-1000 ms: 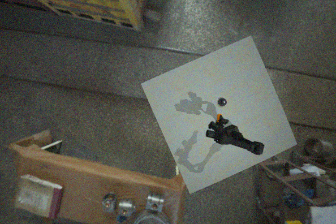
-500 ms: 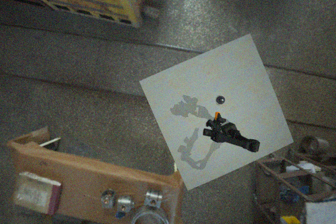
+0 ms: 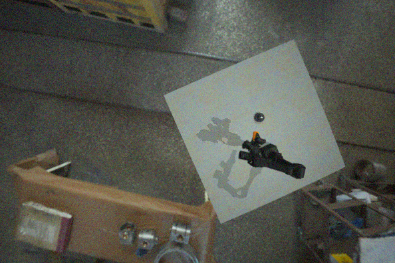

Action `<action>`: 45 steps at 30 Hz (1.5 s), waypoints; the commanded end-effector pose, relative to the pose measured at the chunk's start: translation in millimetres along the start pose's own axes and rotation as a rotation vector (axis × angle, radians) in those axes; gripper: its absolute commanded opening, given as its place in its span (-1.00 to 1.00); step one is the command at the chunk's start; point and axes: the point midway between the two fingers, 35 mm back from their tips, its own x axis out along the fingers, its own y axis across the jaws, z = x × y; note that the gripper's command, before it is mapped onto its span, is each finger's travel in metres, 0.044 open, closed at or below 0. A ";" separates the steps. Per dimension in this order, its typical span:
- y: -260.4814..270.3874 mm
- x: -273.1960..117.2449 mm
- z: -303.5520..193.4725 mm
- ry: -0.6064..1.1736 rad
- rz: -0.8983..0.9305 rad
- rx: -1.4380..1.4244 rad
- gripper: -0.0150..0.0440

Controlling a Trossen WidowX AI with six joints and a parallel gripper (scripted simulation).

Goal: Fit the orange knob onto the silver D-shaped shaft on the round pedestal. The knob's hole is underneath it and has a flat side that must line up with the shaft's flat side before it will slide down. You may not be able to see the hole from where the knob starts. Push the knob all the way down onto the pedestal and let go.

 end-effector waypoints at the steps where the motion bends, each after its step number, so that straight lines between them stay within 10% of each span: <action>1: -0.5 -0.2 0.2 -0.001 0.000 -0.002 -0.49; 16: 5.1 5.1 -0.1 0.000 0.023 -0.003 -0.49; 45: 45.2 53.9 -0.7 0.001 0.769 -0.004 -0.49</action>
